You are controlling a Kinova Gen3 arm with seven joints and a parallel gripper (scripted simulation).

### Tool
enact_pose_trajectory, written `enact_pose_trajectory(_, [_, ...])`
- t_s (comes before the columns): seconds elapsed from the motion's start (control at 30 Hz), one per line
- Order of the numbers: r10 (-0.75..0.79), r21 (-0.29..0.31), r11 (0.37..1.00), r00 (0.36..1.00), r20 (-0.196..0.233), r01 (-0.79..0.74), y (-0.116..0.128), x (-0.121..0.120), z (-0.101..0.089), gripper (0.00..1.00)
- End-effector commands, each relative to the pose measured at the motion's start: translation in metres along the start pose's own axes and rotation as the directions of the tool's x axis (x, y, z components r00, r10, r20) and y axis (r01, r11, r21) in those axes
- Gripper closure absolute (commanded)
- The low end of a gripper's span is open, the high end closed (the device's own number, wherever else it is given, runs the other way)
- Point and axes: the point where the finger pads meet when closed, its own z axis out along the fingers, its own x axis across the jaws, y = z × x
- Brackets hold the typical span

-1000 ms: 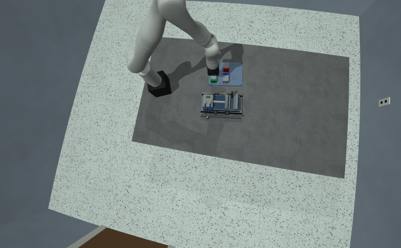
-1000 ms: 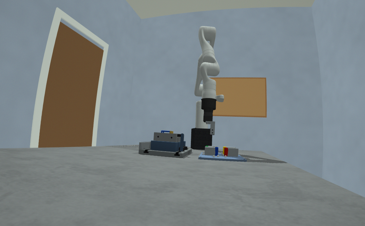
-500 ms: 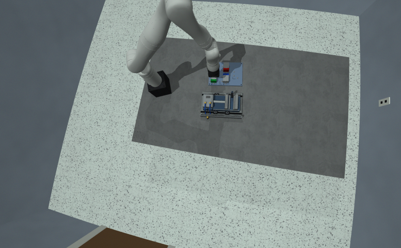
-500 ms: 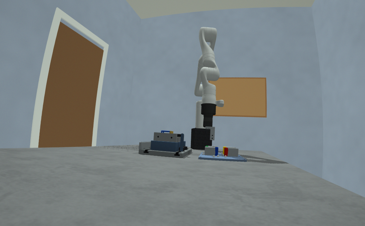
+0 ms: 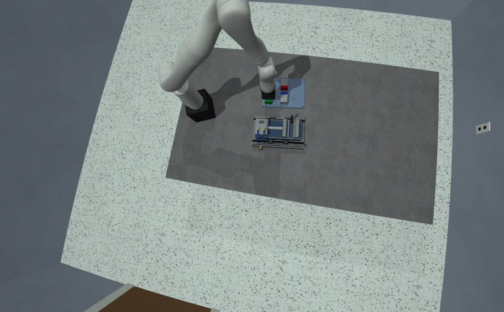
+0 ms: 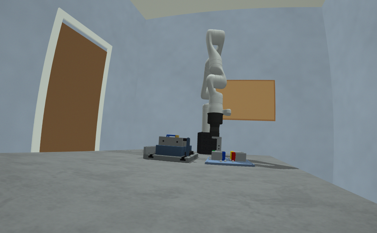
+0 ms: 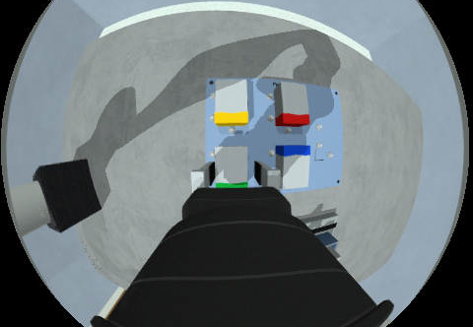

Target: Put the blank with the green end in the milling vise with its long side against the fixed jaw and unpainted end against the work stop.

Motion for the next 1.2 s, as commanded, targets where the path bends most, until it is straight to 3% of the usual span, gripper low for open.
enact_pose_trajectory(0.0, [0.0,-0.001,1.0,1.0,0.006,0.0,0.0,-0.003,0.005,0.0])
enact_pose_trajectory(0.27, [-0.001,-0.003,1.0,1.0,0.012,0.001,0.001,-0.006,0.016,0.0])
enact_pose_trajectory(1.17, [-0.001,-0.003,1.0,1.0,0.013,0.001,0.001,-0.005,0.006,0.0])
